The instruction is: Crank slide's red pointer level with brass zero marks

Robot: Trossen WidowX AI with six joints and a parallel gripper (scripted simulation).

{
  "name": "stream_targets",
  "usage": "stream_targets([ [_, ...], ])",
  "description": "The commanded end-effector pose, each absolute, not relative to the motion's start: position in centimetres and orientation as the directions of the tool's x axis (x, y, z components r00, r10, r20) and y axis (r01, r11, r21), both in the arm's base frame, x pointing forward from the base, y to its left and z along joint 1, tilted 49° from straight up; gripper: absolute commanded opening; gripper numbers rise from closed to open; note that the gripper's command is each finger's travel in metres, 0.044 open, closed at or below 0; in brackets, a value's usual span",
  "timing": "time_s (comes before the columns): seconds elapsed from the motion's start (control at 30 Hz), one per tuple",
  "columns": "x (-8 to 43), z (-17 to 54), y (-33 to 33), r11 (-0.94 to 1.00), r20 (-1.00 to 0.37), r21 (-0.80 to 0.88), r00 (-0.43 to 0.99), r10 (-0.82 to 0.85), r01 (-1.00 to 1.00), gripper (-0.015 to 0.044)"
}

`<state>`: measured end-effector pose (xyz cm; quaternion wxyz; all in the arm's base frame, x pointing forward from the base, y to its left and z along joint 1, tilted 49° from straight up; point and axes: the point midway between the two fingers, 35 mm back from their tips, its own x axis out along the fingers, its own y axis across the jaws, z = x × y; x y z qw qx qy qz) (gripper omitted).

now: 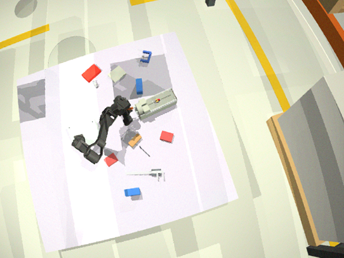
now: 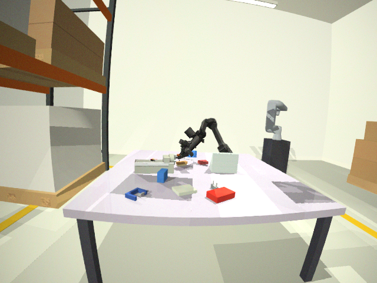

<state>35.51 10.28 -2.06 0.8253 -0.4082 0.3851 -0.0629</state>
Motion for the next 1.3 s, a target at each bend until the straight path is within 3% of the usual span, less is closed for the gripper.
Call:
stream_targets([
  [0.0,35.68,-1.19,9.93,0.656,-0.573,-0.728,0.701,-0.425,-0.198,0.0],
  [1.27,35.75,-1.03,9.52,0.656,-0.573,-0.729,0.701,-0.425,-0.198,0.0],
])
